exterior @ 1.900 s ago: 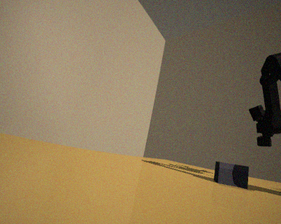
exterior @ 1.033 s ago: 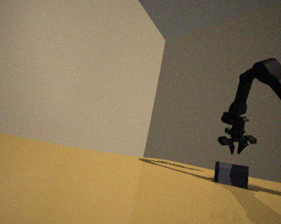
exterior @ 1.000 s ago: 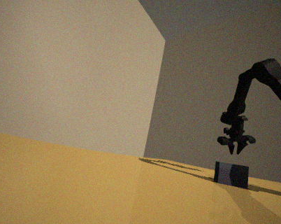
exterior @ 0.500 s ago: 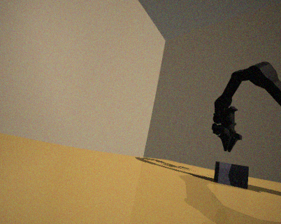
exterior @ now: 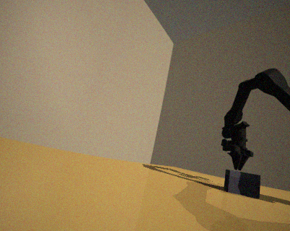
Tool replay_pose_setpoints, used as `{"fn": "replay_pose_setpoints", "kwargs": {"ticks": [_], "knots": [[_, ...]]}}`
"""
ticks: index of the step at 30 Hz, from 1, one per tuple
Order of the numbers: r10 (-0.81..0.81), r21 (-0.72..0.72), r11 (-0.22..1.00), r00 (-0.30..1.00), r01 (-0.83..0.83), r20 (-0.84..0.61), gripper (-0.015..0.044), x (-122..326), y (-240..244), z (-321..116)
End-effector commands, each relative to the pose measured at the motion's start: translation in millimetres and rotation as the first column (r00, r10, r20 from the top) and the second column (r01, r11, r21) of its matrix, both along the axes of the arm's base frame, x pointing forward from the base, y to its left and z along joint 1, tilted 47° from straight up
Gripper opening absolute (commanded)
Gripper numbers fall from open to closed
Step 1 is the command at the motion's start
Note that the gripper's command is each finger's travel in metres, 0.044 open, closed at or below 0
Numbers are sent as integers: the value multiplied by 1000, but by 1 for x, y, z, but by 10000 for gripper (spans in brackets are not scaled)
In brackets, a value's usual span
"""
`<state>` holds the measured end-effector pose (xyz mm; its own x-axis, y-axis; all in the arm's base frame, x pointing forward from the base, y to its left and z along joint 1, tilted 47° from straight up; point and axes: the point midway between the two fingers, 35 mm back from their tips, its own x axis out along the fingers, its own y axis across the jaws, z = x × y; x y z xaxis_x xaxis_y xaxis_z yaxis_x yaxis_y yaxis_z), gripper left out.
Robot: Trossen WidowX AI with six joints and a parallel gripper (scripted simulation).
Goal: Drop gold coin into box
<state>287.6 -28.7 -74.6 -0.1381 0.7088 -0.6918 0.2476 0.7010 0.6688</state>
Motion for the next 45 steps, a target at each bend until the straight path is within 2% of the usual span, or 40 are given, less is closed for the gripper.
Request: {"fn": "replay_pose_setpoints", "kwargs": {"ticks": [1,43,45], "knots": [[-8,4,1000,1000,8,-8,161,-2,3,-4],[-8,7,1000,1000,8,-8,161,-12,51,-49],[-8,7,1000,1000,8,-8,108,-12,51,-49]]}}
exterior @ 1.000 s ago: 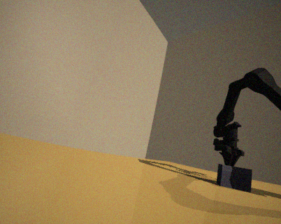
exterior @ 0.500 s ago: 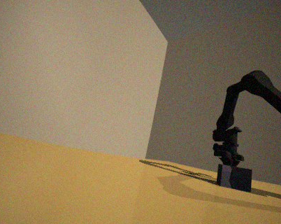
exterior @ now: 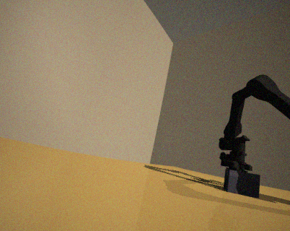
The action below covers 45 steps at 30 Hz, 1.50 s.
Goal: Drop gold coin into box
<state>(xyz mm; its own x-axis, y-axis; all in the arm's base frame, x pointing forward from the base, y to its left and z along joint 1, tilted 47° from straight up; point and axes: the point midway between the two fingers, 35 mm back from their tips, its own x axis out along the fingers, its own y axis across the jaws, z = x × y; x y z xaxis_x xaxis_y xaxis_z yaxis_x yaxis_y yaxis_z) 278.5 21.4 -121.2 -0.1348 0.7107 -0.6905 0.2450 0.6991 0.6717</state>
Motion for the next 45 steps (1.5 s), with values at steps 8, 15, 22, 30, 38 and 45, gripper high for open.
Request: {"fn": "replay_pose_setpoints", "kwargs": {"ticks": [8,15,22,30,38,45], "knots": [[-8,4,1000,1000,8,-13,0,-3,1,-2],[-8,3,1000,1000,8,-12,0,-1,-3,1],[-9,1,1000,1000,9,-12,0,3,-16,12],[-9,-1,1000,1000,9,-12,0,7,-31,25],[-9,-2,1000,1000,9,-12,0,9,-45,39],[-8,-1,1000,1000,8,-12,0,10,-58,52]]}}
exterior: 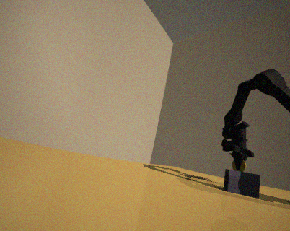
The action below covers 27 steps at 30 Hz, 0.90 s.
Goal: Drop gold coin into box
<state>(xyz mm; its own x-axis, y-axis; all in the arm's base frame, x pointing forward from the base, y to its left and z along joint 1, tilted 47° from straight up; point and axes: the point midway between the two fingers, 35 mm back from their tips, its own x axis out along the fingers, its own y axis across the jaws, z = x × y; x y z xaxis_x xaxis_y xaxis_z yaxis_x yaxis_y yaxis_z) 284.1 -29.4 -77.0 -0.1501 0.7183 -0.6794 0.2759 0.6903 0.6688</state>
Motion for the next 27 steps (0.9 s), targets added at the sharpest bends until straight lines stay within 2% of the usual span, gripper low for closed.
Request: {"fn": "replay_pose_setpoints", "kwargs": {"ticks": [1,10,18,27], "knots": [[3,-9,1000,1000,-3,22,0,5,-9,10],[19,-5,1000,999,-19,38,0,5,-17,19],[197,10,979,953,-204,230,0,8,-17,18],[373,-17,913,817,-407,440,0,11,-18,17]]}}
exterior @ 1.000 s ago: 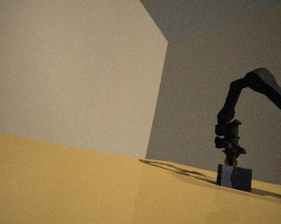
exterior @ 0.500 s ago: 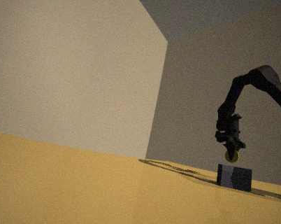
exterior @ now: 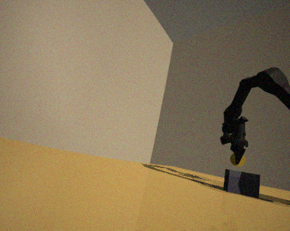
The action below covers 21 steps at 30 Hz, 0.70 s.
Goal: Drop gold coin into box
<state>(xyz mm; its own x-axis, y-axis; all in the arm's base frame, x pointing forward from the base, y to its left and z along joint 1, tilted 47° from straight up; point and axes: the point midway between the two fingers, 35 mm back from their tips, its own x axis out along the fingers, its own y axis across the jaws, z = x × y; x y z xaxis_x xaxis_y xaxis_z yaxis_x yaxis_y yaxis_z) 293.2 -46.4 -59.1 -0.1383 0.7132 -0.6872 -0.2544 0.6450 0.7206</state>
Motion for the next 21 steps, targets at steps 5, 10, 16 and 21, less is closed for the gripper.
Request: {"fn": "replay_pose_setpoints", "kwargs": {"ticks": [5,10,16,21], "knots": [[152,17,987,975,-157,164,0,4,-1,-1],[156,17,987,973,-161,168,0,4,0,0],[156,16,987,973,-161,167,0,2,9,13],[156,15,987,974,-161,167,0,0,17,23]]}}
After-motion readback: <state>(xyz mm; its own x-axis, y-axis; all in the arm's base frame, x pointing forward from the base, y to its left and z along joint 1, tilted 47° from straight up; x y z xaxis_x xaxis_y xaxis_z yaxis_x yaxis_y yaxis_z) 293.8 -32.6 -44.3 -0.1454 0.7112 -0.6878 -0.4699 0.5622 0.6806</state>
